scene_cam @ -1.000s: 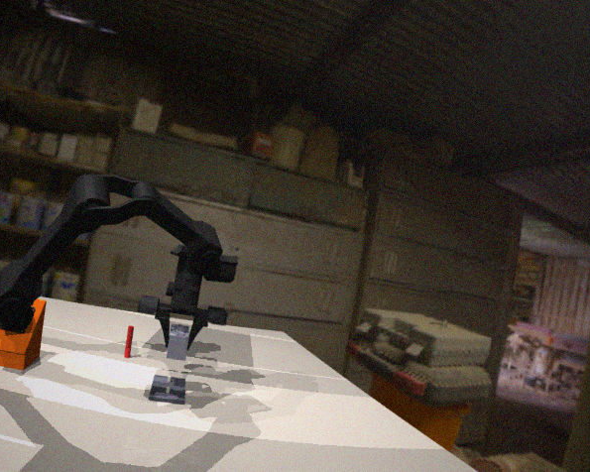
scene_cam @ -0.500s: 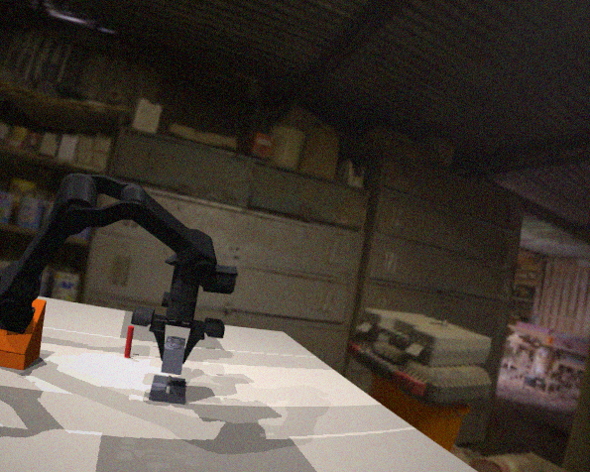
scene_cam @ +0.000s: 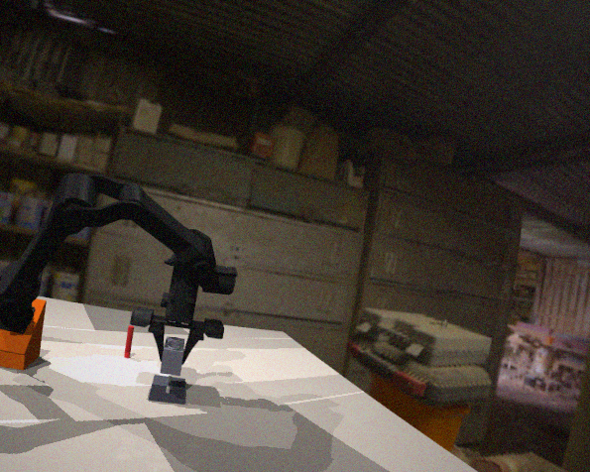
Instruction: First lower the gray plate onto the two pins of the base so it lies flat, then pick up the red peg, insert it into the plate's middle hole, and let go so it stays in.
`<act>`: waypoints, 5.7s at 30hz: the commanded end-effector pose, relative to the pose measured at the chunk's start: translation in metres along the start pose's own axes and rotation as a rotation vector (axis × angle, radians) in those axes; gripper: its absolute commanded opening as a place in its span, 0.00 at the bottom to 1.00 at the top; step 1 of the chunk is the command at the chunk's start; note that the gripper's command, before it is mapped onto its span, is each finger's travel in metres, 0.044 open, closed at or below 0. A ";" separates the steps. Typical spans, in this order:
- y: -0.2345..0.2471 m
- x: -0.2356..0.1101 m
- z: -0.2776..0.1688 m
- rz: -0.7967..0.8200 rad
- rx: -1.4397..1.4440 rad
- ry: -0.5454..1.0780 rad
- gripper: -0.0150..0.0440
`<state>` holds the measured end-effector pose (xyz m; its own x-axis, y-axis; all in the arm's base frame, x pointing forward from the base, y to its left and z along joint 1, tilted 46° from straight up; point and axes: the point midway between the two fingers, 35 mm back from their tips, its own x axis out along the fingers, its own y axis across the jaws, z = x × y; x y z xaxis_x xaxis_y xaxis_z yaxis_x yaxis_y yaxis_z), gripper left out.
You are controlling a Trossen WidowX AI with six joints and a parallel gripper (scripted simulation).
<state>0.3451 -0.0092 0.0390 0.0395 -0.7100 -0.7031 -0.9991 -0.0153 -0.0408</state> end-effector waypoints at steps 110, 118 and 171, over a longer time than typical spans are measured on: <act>0.051 -0.086 0.108 0.016 1.342 -0.025 1.00; 0.068 -0.085 0.128 0.020 1.657 -0.020 1.00; 0.115 -0.050 0.172 0.009 2.581 -0.002 1.00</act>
<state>0.2314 0.1503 -0.0478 0.0378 -0.7009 -0.7122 0.8576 0.3886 -0.3370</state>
